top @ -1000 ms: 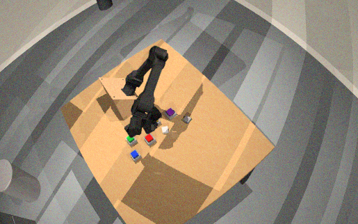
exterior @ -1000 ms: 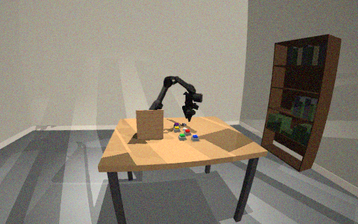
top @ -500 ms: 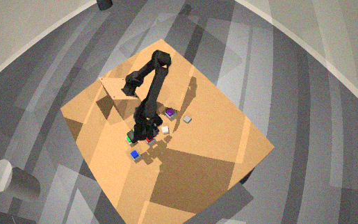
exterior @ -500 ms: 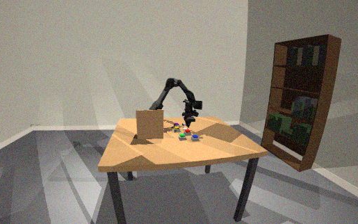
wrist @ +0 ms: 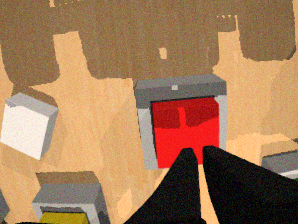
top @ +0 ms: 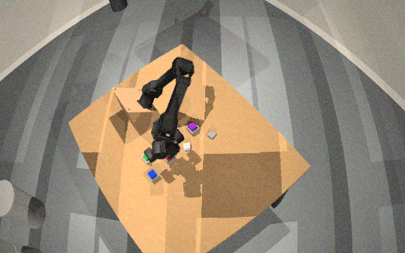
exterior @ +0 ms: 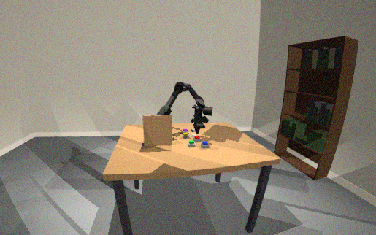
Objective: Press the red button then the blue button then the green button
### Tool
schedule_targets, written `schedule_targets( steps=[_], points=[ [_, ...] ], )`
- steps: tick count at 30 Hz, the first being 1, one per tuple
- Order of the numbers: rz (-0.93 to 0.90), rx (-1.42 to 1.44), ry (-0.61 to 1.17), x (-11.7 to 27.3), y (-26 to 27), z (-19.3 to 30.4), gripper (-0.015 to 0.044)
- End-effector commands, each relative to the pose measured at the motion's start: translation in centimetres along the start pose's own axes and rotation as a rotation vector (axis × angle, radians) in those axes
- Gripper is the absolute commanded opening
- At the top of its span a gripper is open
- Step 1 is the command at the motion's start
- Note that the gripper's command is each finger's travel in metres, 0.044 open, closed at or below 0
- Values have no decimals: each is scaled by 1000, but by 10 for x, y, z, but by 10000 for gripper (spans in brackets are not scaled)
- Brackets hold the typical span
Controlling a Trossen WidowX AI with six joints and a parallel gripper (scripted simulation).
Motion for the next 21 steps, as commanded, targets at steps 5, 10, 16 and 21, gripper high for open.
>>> schedule_targets(
  steps=[5, 10, 16, 21],
  points=[
    [-5, -6, 0, -14, 0, 0, 20],
    [-5, -6, 0, -22, 1, 0, 20],
    [-6, -6, 0, -31, 1, 1, 20],
    [-6, -6, 0, -31, 1, 1, 20]
  ],
)
Point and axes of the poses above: the point midway between the two fingers, 35 mm back from their tips, its own x axis back along the fingers, its own y axis across the jaws, z = x × y, the point moved 6 cm from there along x, back along the fingers, and after that the axes turned 11 degrees about x, right-handed, at the moved point
